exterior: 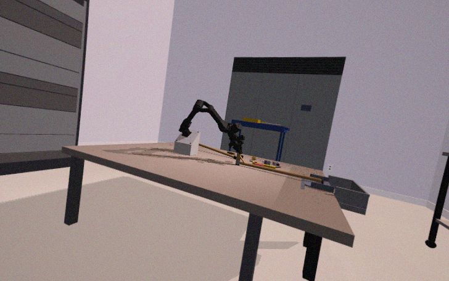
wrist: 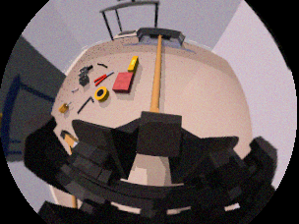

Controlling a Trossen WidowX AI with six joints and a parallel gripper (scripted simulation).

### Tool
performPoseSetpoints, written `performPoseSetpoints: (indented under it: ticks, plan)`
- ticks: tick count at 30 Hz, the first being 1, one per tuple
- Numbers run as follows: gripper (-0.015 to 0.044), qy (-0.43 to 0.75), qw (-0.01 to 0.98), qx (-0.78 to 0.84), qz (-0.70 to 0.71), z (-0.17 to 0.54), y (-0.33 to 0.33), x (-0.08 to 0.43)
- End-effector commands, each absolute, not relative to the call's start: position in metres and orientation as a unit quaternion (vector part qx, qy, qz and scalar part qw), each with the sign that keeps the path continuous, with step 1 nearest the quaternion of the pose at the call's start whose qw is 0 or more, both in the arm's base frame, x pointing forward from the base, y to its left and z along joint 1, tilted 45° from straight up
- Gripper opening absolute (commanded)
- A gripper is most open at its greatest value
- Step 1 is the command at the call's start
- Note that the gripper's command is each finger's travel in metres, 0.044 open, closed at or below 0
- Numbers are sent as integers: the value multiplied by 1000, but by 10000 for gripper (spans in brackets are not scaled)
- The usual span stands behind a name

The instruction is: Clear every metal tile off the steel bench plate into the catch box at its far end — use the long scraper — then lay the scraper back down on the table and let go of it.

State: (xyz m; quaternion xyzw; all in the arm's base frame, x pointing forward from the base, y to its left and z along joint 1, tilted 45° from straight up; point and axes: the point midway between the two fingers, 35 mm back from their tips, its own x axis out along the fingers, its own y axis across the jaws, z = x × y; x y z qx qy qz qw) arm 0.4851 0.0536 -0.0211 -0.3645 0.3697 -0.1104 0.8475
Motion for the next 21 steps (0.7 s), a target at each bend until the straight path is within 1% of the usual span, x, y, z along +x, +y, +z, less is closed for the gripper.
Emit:
performPoseSetpoints:
  ticks: [1, 21]
  plan:
    - [0, 366, 849, -365, -109, -19, 57, 480]
    - [0, 366, 849, -365, -108, -21, 55, 455]
